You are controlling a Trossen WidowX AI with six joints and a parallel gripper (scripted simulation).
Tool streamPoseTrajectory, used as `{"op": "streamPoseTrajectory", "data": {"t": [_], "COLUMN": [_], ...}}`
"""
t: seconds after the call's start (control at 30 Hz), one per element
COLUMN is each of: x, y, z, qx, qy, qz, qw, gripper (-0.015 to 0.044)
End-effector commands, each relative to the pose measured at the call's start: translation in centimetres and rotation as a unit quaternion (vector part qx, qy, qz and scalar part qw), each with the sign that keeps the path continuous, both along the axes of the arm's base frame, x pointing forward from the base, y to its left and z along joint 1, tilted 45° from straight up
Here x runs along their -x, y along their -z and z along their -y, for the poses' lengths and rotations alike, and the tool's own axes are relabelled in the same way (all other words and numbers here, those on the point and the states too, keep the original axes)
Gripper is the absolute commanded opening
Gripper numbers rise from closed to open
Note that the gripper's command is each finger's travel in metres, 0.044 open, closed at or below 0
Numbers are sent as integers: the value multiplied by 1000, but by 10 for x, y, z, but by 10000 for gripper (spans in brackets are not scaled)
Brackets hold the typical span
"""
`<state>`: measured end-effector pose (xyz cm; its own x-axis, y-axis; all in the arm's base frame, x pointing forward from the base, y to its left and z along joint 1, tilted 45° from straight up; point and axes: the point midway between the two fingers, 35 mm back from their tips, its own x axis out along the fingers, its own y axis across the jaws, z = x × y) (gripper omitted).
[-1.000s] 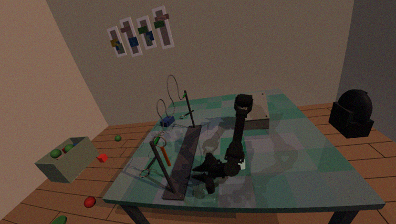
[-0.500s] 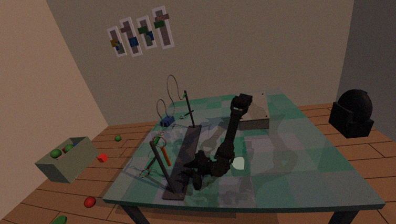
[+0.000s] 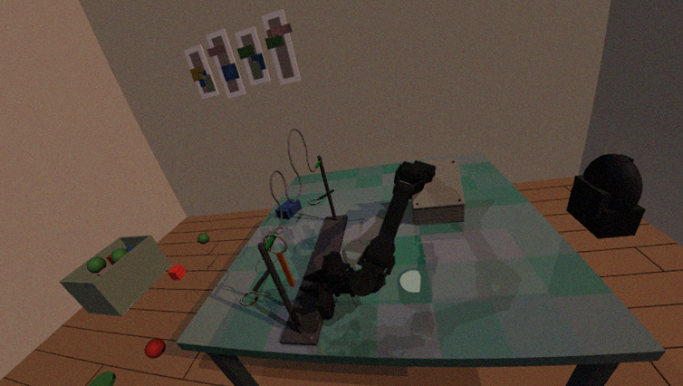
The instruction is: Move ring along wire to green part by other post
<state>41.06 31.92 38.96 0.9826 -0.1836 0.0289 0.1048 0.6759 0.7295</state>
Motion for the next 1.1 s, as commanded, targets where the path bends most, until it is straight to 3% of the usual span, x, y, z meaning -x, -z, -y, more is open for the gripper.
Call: {"op": "streamPoseTrajectory", "data": {"t": [0.0, 1.07], "x": [-9, -59], "y": [-1, -1], "z": [2, 13], "qx": [-2, -1], "qy": [1, 1], "qz": [1, 2], "qw": [1000, 1000], "gripper": [160, 160]}}
